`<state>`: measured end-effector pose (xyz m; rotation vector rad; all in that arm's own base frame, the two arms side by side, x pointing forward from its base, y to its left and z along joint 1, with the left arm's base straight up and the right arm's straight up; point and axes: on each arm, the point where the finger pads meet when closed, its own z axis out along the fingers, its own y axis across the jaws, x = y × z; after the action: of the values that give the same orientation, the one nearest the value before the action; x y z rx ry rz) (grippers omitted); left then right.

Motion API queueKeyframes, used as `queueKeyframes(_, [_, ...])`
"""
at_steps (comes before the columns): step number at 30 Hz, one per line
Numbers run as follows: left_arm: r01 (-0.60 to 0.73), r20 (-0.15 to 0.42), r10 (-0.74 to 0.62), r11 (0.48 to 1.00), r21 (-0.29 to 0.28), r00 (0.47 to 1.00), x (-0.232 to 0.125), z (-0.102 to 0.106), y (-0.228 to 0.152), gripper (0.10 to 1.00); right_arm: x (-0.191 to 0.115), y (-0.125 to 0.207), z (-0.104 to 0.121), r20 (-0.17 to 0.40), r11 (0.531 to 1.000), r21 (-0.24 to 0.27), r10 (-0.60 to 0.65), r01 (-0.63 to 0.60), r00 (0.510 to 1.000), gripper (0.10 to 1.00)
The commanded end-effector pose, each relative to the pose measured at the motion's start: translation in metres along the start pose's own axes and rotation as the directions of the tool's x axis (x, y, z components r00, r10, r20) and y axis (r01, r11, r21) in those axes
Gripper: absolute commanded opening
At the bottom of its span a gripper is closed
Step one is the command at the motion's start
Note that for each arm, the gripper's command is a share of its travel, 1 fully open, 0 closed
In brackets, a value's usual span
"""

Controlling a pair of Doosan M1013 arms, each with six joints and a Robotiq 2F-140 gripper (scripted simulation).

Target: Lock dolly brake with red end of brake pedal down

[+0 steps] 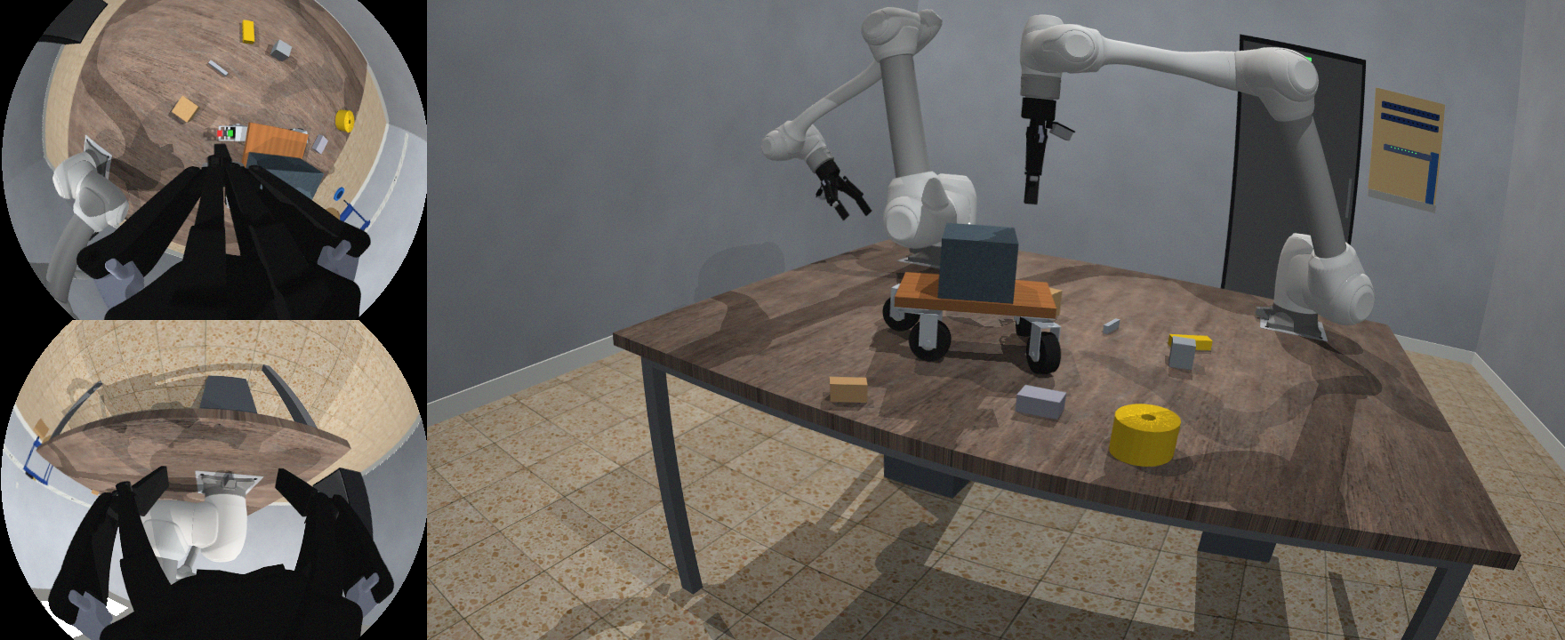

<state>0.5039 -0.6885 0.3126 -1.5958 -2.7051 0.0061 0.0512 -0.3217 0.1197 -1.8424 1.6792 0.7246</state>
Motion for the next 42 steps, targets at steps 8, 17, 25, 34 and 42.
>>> queueKeyframes(8, [-0.008,-0.002,0.008,1.0,-0.009,1.0,0.0,0.001,-0.002,0.099,-0.003,0.001,0.001,0.005,1.0,-0.001,-0.007,0.007,1.0,1.0])
queueKeyframes(17, [-0.008,-0.002,0.008,1.0,-0.009,1.0,0.0,0.002,-0.002,0.099,-0.003,0.001,0.001,0.005,1.0,-0.001,-0.007,0.007,1.0,1.0])
queueKeyframes(25, [-0.008,-0.001,0.008,1.0,-0.009,1.0,0.0,0.011,-0.002,0.099,-0.003,0.001,0.001,0.005,1.0,-0.001,-0.007,0.007,1.0,1.0])
queueKeyframes(34, [-0.008,-0.002,0.008,1.0,-0.008,1.0,0.0,0.035,-0.002,0.099,-0.003,0.001,0.001,0.005,1.0,-0.001,-0.007,0.007,1.0,1.0])
queueKeyframes(42, [-0.008,-0.002,0.008,1.0,-0.008,1.0,0.0,0.069,-0.002,0.099,-0.003,0.001,0.001,0.005,1.0,-0.001,-0.007,0.007,1.0,1.0])
